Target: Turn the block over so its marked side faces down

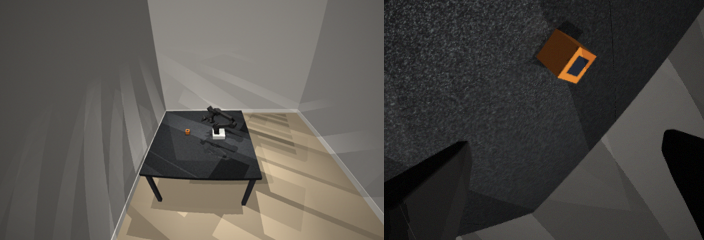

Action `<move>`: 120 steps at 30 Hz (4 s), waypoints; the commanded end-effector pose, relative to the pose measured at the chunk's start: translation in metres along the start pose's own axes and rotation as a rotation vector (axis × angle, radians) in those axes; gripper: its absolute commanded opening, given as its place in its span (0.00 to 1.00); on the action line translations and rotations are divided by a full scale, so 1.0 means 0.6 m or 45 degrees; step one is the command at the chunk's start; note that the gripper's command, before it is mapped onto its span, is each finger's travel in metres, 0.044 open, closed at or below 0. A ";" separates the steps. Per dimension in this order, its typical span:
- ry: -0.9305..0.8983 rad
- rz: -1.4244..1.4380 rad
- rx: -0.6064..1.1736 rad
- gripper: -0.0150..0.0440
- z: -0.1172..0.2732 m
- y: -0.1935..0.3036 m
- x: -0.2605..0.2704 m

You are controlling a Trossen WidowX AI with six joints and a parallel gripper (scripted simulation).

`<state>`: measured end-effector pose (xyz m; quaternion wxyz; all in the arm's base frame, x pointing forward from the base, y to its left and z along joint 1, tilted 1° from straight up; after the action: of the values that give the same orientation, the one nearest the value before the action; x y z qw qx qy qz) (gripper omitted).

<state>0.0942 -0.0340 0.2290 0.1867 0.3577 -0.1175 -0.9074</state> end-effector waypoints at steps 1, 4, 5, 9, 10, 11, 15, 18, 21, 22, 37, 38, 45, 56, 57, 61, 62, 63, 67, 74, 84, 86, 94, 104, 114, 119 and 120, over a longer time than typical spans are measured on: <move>0.004 -0.013 -0.006 0.98 -0.001 0.001 -0.002; -0.011 -0.213 -0.065 1.00 -0.010 0.018 -0.023; -0.039 -0.305 -0.083 1.00 -0.011 0.027 -0.033; -0.164 -0.665 -0.131 1.00 -0.025 0.061 -0.072; -0.198 -0.753 -0.137 1.00 -0.030 0.070 -0.082; -0.229 -0.831 -0.144 1.00 -0.038 0.078 -0.092; -0.359 -1.135 -0.154 1.00 -0.078 0.106 -0.132; -0.464 -1.355 -0.137 1.00 -0.116 0.122 -0.160; -0.561 -1.553 -0.094 1.00 -0.150 0.132 -0.182; -0.600 -1.635 -0.068 1.00 -0.165 0.136 -0.191; -0.981 -2.595 0.616 1.00 -0.409 0.132 -0.279; -0.983 -2.604 0.626 1.00 -0.412 0.131 -0.280; -0.984 -2.603 0.627 1.00 -0.406 0.124 -0.267; -0.984 -2.603 0.627 1.00 -0.463 0.100 -0.224; -0.984 -2.603 0.627 1.00 -0.465 0.099 -0.222; -0.984 -2.603 0.627 1.00 -0.465 0.099 -0.222; -0.984 -2.603 0.627 1.00 -0.465 0.099 -0.222; -0.984 -2.603 0.627 1.00 -0.465 0.099 -0.222; -0.984 -2.603 0.627 1.00 -0.470 0.097 -0.218; -0.984 -2.603 0.627 1.00 -0.484 0.091 -0.207; -0.984 -2.603 0.627 1.00 -0.504 0.081 -0.191; -0.984 -2.603 0.627 1.00 -0.507 0.079 -0.188; -0.984 -2.603 0.627 0.91 -0.510 0.078 -0.185; -0.984 -2.603 0.627 0.63 -0.510 0.078 -0.185; -0.984 -2.603 0.627 0.52 -0.510 0.078 -0.185; -0.984 -2.603 0.627 0.46 -0.510 0.078 -0.185; -0.984 -2.603 0.627 0.42 -0.509 0.079 -0.186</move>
<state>0.3938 -0.0538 0.0967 -0.7704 0.0106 0.0086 -0.6374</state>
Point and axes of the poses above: the point midway between the two fingers, 35 mm back from their tips, its own z axis back along the fingers, its own x axis across the jaws, y = z × x, the point moved 8 cm from there along z, back along the fingers, and after that the axes turned 11 degrees about -z, right-handed, at the moved point
